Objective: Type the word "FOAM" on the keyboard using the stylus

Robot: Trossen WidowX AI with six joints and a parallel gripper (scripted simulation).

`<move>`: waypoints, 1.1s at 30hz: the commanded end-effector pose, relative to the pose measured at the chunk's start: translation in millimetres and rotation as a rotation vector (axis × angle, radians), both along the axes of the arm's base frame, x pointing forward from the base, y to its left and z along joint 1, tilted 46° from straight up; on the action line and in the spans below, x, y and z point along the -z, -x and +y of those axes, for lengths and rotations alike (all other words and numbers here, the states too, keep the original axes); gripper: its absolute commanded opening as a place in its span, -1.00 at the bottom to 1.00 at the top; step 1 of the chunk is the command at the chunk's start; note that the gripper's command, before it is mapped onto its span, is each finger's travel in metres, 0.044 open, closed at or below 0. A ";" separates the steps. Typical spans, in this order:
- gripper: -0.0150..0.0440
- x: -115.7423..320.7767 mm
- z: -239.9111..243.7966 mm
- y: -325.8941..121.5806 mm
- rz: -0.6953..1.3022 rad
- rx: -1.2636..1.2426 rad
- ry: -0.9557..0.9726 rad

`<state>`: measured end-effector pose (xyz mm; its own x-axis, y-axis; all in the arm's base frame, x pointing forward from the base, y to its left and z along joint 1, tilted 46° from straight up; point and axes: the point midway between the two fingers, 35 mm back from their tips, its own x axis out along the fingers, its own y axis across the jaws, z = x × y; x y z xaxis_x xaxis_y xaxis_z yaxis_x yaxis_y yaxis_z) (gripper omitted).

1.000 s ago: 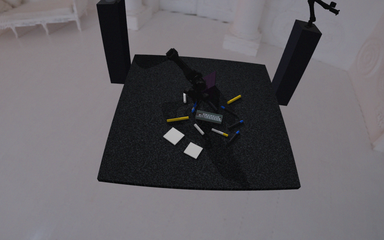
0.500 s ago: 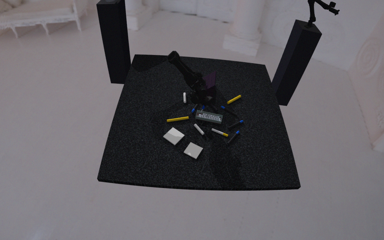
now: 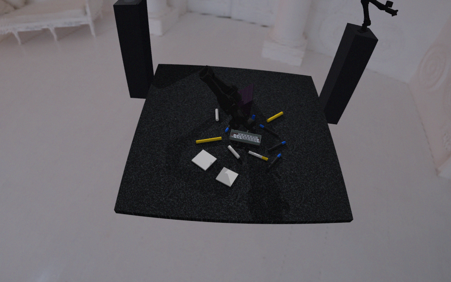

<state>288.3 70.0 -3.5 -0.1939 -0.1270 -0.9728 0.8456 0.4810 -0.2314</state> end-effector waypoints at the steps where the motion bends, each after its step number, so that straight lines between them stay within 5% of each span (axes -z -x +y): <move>1: -0.49 4.8 10.9 -7.8 0.038 0.090 -0.065; 13: -0.49 18.3 42.8 -31.8 0.174 0.368 -0.250; 30: -0.49 42.1 18.1 -28.6 0.177 0.372 -0.251; 33: -0.22 44.6 16.8 -30.6 0.177 0.372 -0.251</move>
<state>317.9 89.1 -44.7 -0.3467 0.2204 -0.9117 0.9295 0.2108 -0.3025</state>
